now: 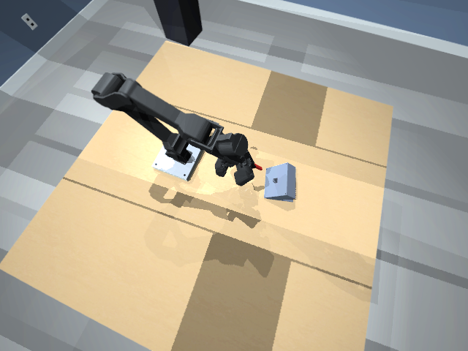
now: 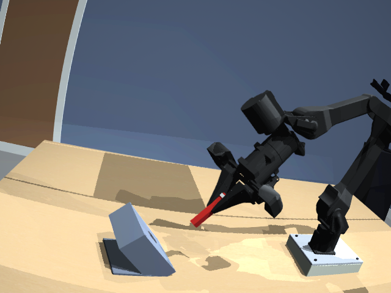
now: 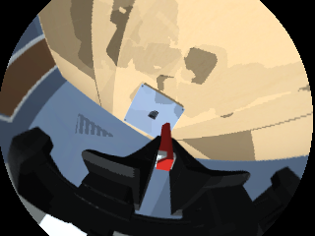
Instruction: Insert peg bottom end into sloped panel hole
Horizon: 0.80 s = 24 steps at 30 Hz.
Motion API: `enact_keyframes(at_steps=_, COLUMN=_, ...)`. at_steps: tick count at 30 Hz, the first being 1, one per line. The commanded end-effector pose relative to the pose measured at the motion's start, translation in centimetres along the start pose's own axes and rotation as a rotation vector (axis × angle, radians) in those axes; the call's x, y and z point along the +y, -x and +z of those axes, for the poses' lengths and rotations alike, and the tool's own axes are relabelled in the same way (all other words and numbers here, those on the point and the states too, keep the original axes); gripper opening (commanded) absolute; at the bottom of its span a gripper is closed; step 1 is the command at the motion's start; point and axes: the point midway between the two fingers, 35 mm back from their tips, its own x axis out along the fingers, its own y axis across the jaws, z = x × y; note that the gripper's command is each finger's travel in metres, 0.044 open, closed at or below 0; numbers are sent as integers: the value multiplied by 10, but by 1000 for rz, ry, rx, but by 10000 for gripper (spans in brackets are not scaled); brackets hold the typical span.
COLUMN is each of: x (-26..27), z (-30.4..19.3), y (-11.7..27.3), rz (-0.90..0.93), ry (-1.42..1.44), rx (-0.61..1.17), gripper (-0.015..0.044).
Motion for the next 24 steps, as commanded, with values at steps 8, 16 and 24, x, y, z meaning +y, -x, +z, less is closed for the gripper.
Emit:
enact_keyframes(at_steps=8, x=4, z=0, y=-4, rz=18, ry=-80, rx=27, gripper=0)
enact_keyframes(at_steps=16, x=9, z=0, y=-13, rz=33, ry=-142, rx=45, gripper=0)
enact_keyframes(at_steps=24, x=13, z=0, y=-23, rz=47, ry=-203, rx=63, gripper=0)
